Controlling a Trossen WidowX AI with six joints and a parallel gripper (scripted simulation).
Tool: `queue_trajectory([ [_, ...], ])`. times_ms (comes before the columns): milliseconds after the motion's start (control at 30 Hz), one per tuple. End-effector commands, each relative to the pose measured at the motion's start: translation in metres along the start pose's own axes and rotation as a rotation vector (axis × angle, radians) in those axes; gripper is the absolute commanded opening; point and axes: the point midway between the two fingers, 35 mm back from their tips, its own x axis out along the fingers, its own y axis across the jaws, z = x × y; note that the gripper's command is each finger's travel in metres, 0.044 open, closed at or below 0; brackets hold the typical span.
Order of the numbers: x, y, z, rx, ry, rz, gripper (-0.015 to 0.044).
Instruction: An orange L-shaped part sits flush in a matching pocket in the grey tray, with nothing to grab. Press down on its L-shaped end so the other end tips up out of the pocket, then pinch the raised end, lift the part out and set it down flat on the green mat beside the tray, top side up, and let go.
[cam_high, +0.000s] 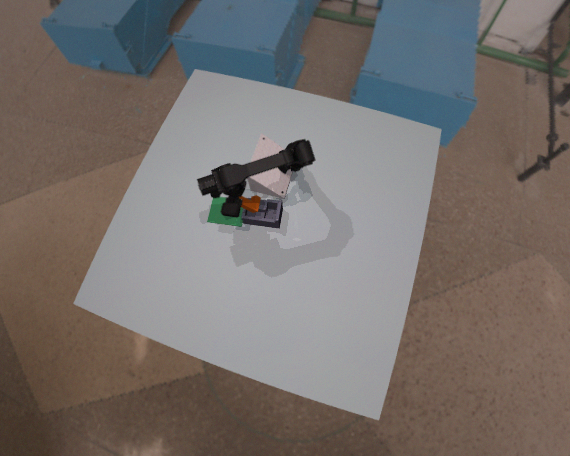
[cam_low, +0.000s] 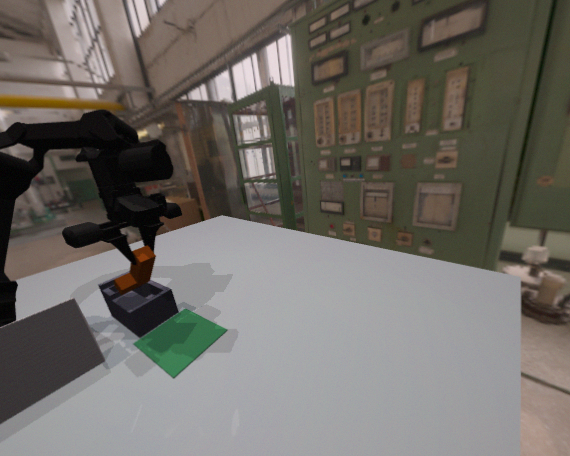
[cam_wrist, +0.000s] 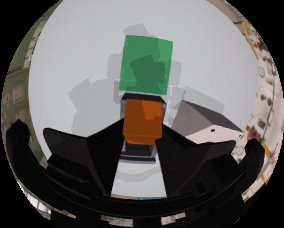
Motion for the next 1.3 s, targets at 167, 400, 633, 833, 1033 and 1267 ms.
queue_trajectory([
  [167, -0.002, -0.004, 0.042, -0.006, -0.009, 0.000, 0.0000],
  [400, -0.002, -0.006, 0.074, -0.006, -0.011, 0.001, 0.0000],
  [633, -0.003, -0.009, 0.099, -0.006, -0.012, 0.001, 0.0000],
  [833, 0.000, -0.009, 0.100, -0.007, -0.012, 0.001, 0.0000],
  [1033, 0.009, -0.009, 0.100, -0.007, -0.012, 0.001, 0.0000],
  [1267, 0.020, -0.009, 0.100, -0.007, -0.012, 0.001, 0.0000],
])
